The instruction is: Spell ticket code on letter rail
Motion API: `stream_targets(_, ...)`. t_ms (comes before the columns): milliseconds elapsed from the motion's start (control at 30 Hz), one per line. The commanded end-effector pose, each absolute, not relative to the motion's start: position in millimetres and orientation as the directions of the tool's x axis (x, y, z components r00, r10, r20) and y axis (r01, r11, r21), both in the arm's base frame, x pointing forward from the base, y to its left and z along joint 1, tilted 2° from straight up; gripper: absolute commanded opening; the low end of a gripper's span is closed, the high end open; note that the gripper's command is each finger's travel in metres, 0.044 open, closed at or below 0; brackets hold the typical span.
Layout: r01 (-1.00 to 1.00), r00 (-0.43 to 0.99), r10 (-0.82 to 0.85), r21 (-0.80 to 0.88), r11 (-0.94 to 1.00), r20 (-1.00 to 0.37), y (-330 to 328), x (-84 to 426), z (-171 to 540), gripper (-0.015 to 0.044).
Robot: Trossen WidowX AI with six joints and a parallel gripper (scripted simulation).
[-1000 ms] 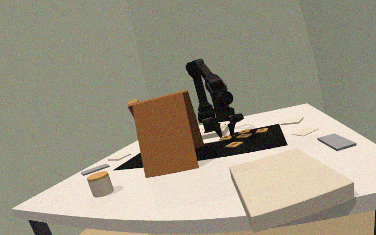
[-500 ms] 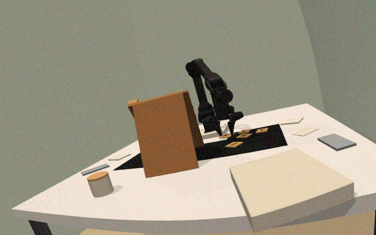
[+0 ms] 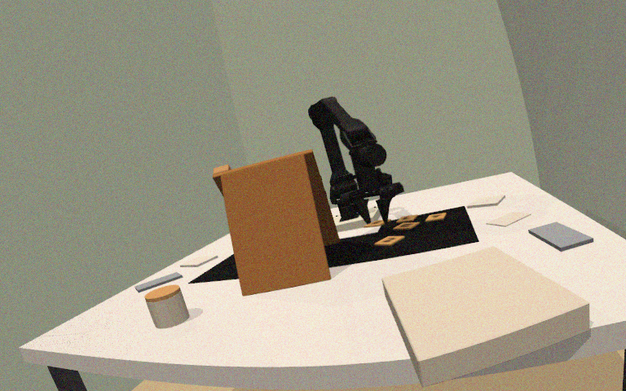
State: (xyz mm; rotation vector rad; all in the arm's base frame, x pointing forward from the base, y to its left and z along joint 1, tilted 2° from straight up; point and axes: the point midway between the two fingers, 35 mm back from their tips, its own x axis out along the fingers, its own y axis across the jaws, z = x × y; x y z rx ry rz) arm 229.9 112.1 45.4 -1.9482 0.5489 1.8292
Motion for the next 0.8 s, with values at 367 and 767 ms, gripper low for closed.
stream_targets(367,-0.840,0.225,0.022,-0.205,-0.502,-0.974,113,249,64,0.0000)
stream_targets(767,-0.925,0.349,0.045,-0.352,-0.145,-0.936,113,264,82,0.0000)
